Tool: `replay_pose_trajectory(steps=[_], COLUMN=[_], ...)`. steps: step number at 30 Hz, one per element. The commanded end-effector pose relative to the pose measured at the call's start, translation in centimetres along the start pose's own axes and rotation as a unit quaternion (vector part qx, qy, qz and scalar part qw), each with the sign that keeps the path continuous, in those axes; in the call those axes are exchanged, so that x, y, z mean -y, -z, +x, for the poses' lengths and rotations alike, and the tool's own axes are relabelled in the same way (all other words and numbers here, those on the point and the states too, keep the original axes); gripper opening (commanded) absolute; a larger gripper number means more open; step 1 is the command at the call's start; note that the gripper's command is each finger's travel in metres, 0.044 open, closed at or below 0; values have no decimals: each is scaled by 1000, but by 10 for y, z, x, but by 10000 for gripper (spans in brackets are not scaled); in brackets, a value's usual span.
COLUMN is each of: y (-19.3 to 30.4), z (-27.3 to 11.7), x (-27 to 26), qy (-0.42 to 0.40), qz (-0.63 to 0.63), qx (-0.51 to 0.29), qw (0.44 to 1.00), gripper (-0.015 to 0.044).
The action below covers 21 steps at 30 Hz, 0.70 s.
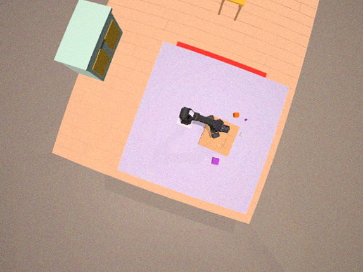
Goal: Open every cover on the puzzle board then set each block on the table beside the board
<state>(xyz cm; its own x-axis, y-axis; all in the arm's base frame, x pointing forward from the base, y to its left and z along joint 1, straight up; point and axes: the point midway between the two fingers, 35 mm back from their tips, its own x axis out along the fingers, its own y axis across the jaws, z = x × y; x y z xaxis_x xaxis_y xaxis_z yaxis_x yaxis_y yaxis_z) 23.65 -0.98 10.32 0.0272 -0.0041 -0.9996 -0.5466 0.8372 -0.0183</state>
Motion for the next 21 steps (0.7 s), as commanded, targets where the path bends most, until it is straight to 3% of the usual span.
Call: replay_pose_trajectory(steps=[1, 21], y=[0, 0], z=[5, 31], x=[-1, -2], qy=[-2, -2], qz=[-3, -3], qx=[0, 0], qw=[1000, 1000], gripper=[144, 144])
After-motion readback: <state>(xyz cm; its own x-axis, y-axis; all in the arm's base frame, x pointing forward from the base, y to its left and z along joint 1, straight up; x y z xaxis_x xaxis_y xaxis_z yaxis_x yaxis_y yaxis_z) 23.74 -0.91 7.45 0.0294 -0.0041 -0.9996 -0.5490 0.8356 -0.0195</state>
